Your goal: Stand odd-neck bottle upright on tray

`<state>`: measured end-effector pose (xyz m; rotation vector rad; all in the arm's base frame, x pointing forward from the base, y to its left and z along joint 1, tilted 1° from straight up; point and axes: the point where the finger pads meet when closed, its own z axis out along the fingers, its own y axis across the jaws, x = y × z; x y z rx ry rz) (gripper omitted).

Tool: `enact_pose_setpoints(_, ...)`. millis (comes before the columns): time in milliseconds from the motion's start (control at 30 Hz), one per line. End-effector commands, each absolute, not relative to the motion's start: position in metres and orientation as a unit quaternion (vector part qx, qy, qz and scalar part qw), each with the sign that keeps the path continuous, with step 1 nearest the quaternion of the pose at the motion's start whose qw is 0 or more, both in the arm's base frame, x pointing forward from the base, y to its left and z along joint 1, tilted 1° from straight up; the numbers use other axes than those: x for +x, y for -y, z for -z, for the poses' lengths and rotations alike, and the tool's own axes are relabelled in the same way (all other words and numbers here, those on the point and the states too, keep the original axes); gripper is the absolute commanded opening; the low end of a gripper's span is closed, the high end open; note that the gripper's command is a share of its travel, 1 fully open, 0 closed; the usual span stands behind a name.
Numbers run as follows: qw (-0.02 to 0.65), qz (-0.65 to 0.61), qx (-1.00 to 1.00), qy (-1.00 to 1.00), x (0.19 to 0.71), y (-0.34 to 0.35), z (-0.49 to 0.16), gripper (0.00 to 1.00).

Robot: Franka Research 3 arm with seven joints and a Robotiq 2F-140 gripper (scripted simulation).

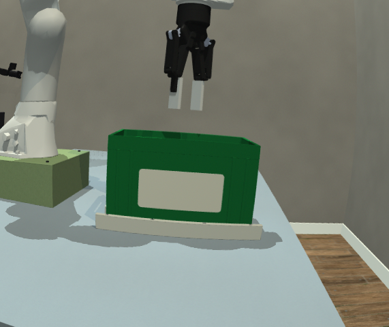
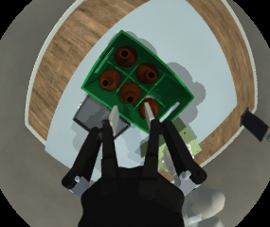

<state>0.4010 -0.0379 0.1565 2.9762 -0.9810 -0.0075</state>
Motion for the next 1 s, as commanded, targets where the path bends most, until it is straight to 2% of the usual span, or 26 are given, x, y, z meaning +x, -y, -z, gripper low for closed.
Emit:
enact_pose_setpoints(0, 0.002, 0.002, 0.951, 0.31, 0.403, 0.037, -0.156, 0.44)
enact_pose_setpoints(967, 0.0, 0.005, 0.951, 0.31, 0.403, 0.037, -0.127, 0.44)
